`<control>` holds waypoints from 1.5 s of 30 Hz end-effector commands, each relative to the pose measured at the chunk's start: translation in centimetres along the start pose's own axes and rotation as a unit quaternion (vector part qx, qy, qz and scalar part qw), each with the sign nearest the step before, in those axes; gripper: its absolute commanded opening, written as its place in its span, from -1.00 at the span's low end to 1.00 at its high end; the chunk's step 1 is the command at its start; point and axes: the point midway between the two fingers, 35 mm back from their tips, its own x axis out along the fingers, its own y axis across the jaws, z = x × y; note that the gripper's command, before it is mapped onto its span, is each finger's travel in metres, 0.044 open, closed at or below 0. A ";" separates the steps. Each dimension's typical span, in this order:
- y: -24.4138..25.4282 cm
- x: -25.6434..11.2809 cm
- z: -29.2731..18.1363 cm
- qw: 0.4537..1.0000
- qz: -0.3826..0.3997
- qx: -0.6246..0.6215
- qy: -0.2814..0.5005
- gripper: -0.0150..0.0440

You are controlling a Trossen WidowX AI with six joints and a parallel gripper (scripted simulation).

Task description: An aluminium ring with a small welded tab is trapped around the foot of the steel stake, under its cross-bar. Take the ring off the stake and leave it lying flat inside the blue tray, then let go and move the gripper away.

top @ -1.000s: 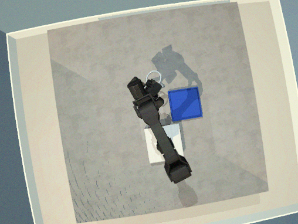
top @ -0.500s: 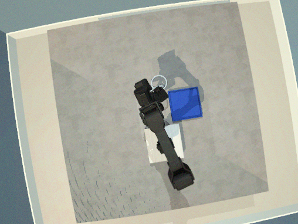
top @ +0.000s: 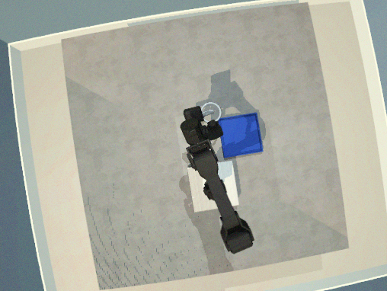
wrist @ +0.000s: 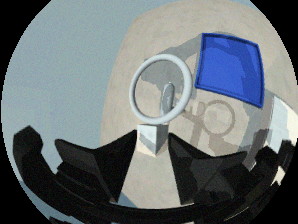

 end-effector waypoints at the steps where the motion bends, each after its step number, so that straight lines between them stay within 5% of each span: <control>1: -0.2 0.2 0.3 1.000 -0.010 -0.020 0.005 -0.49; 45: -3.7 1.4 3.7 0.905 -0.125 -0.341 0.222 -0.49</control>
